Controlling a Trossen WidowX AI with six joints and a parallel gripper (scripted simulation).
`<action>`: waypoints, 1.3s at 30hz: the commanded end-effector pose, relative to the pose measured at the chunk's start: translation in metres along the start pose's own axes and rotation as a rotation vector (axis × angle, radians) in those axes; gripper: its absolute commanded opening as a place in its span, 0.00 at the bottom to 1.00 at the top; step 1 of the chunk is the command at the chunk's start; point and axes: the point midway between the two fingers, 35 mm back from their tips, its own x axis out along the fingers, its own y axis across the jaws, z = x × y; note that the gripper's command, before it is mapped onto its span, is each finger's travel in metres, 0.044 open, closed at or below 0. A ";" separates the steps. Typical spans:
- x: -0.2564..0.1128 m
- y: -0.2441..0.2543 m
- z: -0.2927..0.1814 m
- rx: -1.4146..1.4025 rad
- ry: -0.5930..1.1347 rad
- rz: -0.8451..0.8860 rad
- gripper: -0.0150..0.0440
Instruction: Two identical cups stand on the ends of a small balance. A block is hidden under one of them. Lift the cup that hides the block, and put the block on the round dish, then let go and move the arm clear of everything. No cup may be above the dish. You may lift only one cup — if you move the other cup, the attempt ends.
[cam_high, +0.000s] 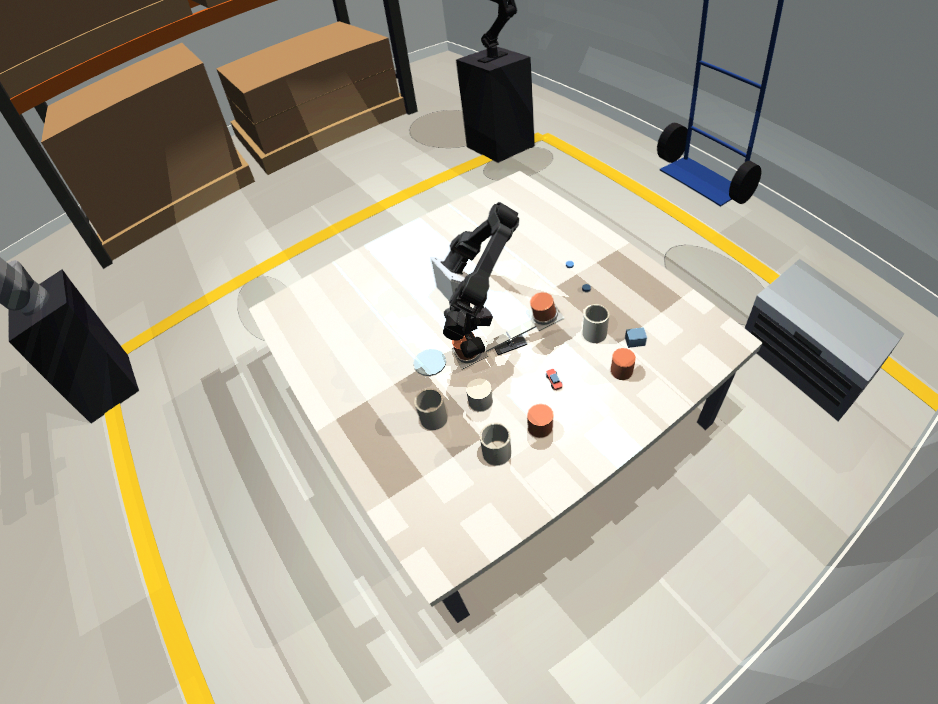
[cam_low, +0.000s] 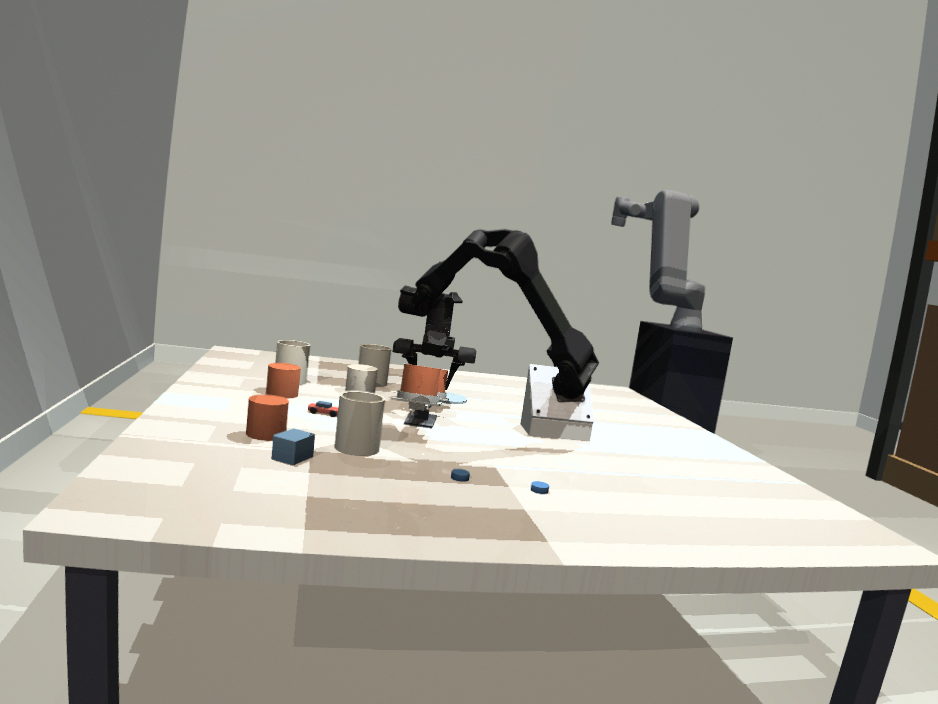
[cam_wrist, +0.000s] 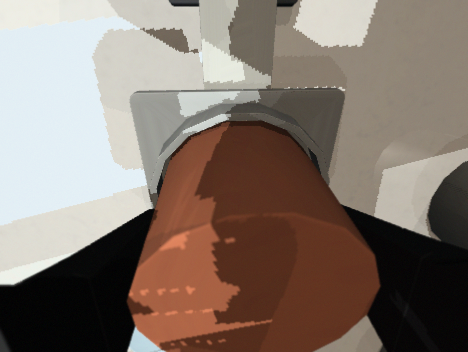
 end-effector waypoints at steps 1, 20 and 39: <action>-0.001 -0.001 0.000 0.003 -0.003 -0.002 0.60; -0.023 -0.005 -0.002 0.004 0.001 -0.003 0.25; -0.047 -0.007 -0.003 0.004 0.003 -0.004 0.25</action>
